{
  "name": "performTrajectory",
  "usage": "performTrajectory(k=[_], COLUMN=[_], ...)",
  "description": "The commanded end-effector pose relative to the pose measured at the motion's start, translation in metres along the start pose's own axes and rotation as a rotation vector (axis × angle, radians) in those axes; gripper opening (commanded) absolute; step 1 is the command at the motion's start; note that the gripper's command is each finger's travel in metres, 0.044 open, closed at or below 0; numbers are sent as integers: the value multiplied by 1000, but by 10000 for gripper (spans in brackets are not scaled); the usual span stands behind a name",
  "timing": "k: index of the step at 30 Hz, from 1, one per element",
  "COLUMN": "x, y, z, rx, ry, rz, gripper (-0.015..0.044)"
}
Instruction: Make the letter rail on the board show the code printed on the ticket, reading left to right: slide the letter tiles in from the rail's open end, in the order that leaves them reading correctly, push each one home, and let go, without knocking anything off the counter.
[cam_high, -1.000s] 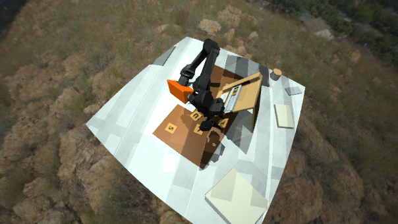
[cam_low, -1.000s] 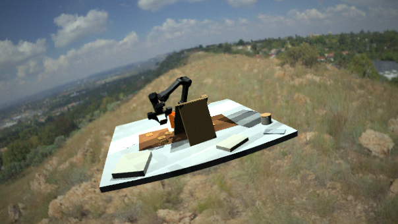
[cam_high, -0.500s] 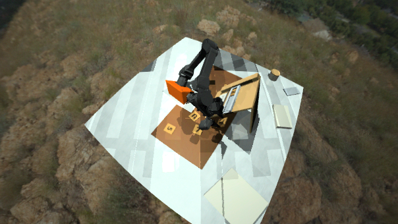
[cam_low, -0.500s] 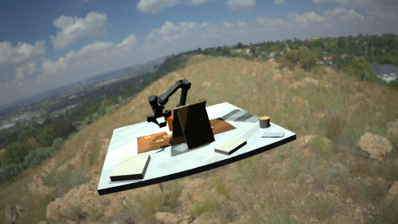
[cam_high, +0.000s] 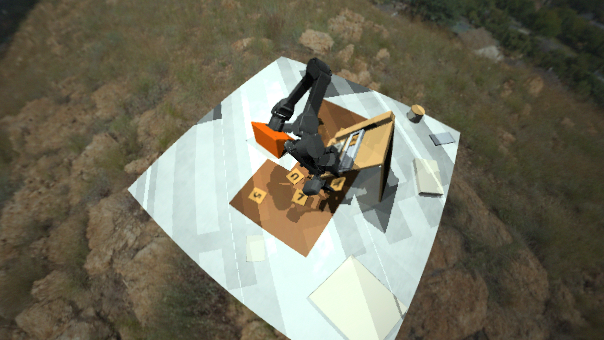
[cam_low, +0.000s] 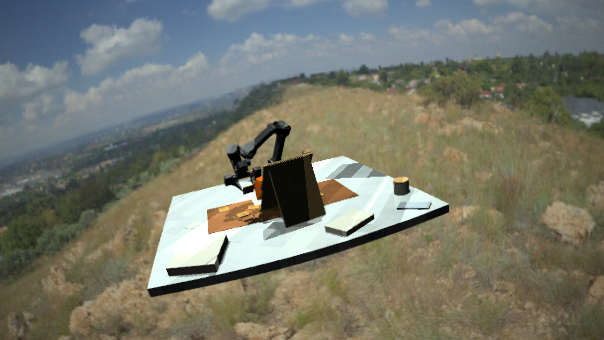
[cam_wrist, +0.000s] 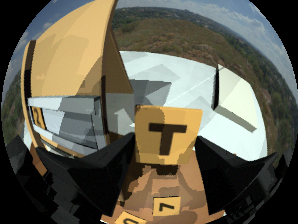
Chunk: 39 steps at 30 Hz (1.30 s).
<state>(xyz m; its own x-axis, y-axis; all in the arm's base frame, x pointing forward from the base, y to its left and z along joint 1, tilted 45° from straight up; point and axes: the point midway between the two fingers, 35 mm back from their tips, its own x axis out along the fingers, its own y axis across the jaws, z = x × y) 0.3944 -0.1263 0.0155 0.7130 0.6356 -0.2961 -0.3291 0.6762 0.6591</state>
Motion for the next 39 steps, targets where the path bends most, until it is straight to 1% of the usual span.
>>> performTrajectory(k=[1, 39], x=[1, 1], y=[4, 22], z=[-3, -3], rx=[10, 11], ry=[5, 5], rz=[-1, 0], gripper=[0, 0])
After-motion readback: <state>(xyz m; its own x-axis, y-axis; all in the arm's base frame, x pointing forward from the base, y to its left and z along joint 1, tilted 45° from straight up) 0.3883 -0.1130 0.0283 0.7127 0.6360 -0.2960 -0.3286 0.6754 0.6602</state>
